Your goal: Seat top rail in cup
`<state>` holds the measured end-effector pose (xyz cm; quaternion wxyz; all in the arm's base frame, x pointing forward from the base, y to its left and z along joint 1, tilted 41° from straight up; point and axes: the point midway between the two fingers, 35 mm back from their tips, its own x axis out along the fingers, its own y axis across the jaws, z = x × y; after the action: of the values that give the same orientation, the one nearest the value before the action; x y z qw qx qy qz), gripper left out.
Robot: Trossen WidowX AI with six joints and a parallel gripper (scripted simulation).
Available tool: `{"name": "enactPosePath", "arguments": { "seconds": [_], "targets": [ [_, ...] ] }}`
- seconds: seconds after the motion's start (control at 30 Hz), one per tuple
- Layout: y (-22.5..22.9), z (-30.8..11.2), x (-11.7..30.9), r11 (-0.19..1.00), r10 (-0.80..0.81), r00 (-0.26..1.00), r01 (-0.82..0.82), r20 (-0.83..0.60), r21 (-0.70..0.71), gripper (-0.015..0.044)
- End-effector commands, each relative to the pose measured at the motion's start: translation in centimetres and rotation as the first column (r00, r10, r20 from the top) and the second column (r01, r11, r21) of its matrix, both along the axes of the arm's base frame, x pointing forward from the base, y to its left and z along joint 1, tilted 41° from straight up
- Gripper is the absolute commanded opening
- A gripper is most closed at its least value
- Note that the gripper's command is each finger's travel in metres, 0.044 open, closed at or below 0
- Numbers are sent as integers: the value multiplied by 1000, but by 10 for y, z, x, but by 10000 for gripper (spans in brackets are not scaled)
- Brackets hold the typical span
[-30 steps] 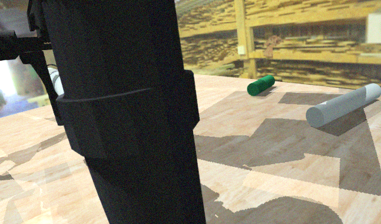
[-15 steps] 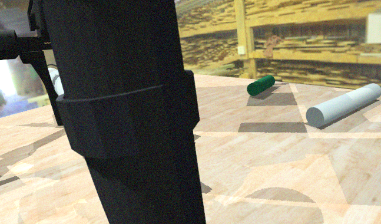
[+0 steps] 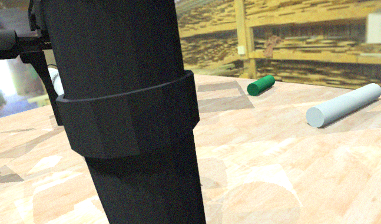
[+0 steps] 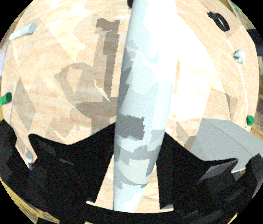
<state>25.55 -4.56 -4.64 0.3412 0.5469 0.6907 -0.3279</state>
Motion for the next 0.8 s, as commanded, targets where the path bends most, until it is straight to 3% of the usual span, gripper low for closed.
{"name": "enactPosePath", "arguments": {
  "seconds": [0.0,0.77],
  "targets": [
    [0,0,0,1000,0,1000,0,1,-1,0],
    [-12,-1,9,1000,0,1000,0,1,-1,0]
  ]
}}
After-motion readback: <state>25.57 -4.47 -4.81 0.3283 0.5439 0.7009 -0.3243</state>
